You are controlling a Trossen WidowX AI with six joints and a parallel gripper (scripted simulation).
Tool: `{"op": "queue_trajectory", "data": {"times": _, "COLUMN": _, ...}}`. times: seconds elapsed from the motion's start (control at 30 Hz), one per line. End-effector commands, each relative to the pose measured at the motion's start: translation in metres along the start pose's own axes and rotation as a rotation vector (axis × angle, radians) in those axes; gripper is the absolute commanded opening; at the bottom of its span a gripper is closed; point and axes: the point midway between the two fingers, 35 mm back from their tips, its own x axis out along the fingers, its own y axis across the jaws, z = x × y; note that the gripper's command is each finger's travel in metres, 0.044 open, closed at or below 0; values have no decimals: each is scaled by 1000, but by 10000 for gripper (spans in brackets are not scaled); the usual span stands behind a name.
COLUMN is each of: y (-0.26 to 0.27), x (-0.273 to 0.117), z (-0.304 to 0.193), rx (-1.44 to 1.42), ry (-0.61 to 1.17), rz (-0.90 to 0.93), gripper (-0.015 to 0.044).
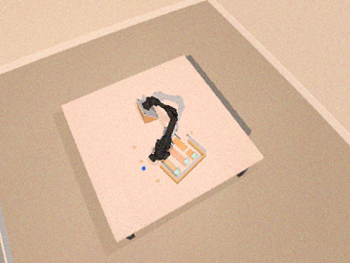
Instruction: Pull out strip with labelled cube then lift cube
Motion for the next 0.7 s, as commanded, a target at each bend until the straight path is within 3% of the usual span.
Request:
{"op": "queue_trajectory", "data": {"times": 0.0, "y": 1, "x": 3, "z": 1, "rx": 1, "ry": 0, "rz": 3, "gripper": 0}}
{"op": "queue_trajectory", "data": {"times": 0.67, "y": 0, "x": 5, "z": 2, "rx": 1, "ry": 0, "rz": 3, "gripper": 0}}
